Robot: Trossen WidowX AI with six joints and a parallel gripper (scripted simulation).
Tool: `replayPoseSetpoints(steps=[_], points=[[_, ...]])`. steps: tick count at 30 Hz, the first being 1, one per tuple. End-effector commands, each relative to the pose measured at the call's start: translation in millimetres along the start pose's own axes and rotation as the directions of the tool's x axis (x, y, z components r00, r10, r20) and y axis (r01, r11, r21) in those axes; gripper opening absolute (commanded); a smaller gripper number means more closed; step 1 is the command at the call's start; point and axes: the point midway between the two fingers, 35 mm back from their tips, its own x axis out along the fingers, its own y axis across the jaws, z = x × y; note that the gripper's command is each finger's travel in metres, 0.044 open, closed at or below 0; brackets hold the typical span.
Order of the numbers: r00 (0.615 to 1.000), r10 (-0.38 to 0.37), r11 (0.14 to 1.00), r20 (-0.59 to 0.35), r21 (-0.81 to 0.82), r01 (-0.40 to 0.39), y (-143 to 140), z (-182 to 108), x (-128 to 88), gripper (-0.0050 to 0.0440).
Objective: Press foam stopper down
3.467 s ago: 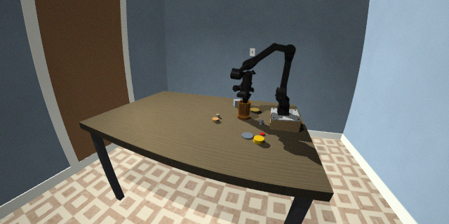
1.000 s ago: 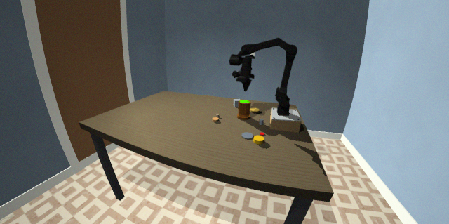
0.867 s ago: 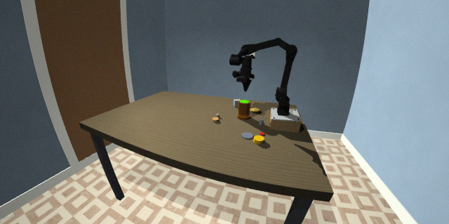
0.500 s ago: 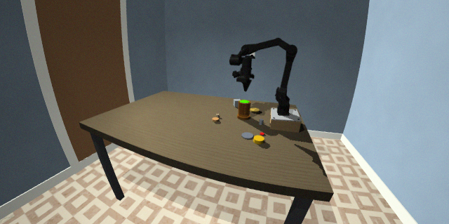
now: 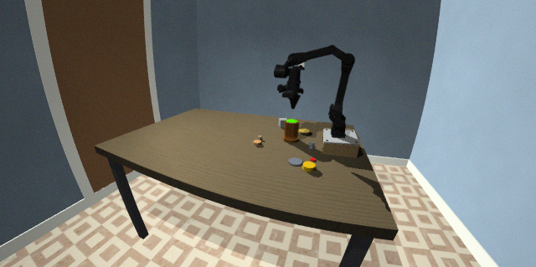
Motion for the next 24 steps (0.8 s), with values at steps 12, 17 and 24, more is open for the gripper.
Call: replayPoseSetpoints(steps=[12, 17, 24], points=[[1.000, -0.001, 1.000, 0.022, 0.000, 0.001, 0.3, 1.5, -23.9, 0.0000], [1.000, -0.001, 1.000, 0.023, -0.001, 0.001, 0.2, 4.0, -3.2, 0.0000], [1.000, 0.001, 1.000, 0.025, -0.003, -0.001, 0.3, 3.8, 38.9, 0.0000]])
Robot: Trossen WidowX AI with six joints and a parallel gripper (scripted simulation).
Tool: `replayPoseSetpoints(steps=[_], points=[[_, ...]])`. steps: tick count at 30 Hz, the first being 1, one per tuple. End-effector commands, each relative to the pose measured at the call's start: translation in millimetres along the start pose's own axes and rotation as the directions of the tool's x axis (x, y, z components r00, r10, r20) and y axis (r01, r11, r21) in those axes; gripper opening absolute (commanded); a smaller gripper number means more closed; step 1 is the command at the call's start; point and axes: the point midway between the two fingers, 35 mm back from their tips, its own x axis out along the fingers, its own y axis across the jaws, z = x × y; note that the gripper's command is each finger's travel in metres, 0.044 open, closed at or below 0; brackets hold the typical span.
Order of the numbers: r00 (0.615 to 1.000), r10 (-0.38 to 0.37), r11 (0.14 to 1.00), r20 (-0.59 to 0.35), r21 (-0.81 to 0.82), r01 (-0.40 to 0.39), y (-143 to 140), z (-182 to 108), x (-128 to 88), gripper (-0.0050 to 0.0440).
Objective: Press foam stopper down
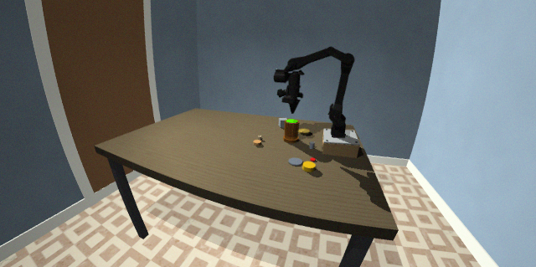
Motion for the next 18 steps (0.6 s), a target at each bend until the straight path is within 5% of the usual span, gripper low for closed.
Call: replayPoseSetpoints(steps=[1, 18], points=[[1.000, 0.001, 1.000, 0.020, 0.000, -0.001, 0.7, 2.2, 17.5, 0.0000], [1.000, 0.001, 1.000, 0.020, 0.000, -0.001, 0.6, 3.0, 35.0, 0.0000]])
